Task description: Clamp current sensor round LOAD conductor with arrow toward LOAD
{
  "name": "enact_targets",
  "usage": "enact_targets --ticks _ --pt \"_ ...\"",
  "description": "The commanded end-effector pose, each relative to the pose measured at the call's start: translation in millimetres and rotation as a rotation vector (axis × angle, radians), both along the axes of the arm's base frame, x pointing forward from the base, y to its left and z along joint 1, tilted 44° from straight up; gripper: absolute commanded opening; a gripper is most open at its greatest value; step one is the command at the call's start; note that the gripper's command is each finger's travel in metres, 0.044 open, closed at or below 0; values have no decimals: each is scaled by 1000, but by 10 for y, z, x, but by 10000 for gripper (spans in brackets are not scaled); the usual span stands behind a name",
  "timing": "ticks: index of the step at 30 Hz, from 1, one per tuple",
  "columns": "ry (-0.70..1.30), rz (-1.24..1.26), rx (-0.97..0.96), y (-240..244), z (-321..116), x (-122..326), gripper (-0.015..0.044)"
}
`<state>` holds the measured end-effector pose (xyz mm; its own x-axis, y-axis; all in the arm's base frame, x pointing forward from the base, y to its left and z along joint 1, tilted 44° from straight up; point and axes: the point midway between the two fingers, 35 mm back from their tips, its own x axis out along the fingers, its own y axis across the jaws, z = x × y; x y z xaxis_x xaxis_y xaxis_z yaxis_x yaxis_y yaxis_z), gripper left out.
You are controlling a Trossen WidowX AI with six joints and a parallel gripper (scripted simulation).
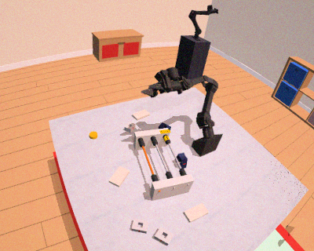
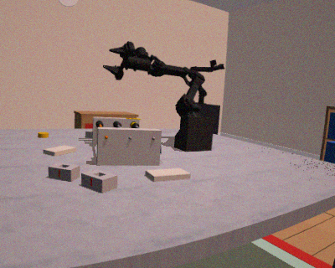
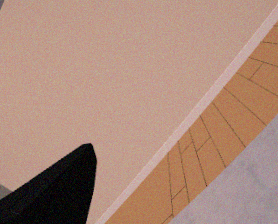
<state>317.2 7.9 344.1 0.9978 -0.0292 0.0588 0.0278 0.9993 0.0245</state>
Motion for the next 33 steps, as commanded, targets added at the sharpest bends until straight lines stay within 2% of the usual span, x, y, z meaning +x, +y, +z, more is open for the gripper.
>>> enact_targets --ticks 1,5,12,18,24,27,33 --pt "9 28 -24 -79 -212 -14 440" --pt "59 20 8 -67 -317 15 440" --pt "550 -155 224 52 -1357 -23 440" --pt "877 -426 213 41 -1971 -451 440" --pt "1020 -714 15 -104 -2105 -936 440" --pt "979 -831 -121 -150 -1987 -1056 440" --pt "968 -907 -304 -229 -1810 -1200 440"
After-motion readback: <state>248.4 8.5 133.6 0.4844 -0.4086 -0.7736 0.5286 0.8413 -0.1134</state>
